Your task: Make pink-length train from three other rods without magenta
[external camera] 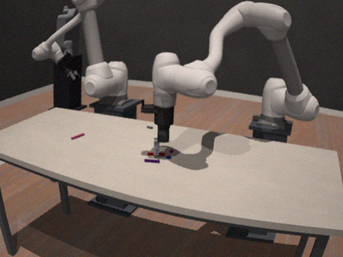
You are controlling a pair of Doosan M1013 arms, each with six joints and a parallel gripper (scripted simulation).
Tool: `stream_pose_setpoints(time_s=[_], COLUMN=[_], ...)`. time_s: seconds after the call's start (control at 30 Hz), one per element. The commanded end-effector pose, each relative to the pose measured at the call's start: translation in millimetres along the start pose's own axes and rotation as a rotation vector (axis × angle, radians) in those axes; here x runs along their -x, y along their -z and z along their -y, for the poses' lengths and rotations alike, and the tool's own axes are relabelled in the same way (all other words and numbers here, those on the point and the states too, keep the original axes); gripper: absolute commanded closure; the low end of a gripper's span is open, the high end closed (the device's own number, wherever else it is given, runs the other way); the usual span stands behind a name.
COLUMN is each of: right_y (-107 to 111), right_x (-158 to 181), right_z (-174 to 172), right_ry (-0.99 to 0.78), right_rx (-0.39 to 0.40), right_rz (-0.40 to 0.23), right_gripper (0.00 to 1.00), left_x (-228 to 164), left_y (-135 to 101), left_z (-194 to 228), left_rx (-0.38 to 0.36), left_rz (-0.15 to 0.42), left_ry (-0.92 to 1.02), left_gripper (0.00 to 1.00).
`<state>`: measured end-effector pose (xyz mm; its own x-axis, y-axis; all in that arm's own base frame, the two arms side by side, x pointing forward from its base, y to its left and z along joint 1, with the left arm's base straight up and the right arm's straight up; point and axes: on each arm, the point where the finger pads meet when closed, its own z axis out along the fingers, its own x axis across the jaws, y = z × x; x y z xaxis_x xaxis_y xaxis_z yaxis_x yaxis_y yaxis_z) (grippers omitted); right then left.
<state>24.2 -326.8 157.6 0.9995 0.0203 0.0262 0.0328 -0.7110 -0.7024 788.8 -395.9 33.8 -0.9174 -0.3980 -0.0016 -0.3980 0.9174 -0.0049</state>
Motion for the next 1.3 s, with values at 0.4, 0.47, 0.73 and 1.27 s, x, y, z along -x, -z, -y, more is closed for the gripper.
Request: stream_pose_setpoints(time_s=[0.4, 0.47, 0.73, 1.27], right_y=[-1.3, -1.3, -1.3, -1.3], right_x=[-1.2, -1.2, -1.2, -1.2], right_z=[2.9, 2.9, 2.9, 2.9], right_ry=[0.003, 0.003, 0.003, 0.003], right_rx=[-0.005, -0.005, -0.005, -0.005], right_rz=[-0.013, -0.013, -0.013, -0.013], right_gripper=[0.00, 0.00, 0.00, 0.00], left_x=[0.0, -0.2, -0.2, -0.2], left_y=[-14.0, -14.0, -13.7, -13.7], left_z=[-5.2, -5.3, -5.4, -5.4], left_rx=[0.008, 0.008, 0.008, 0.008], left_rz=[0.000, -0.001, -0.001, -0.001], left_ry=[0.006, 0.006, 0.006, 0.006], left_gripper=[0.76, 0.76, 0.76, 0.76])
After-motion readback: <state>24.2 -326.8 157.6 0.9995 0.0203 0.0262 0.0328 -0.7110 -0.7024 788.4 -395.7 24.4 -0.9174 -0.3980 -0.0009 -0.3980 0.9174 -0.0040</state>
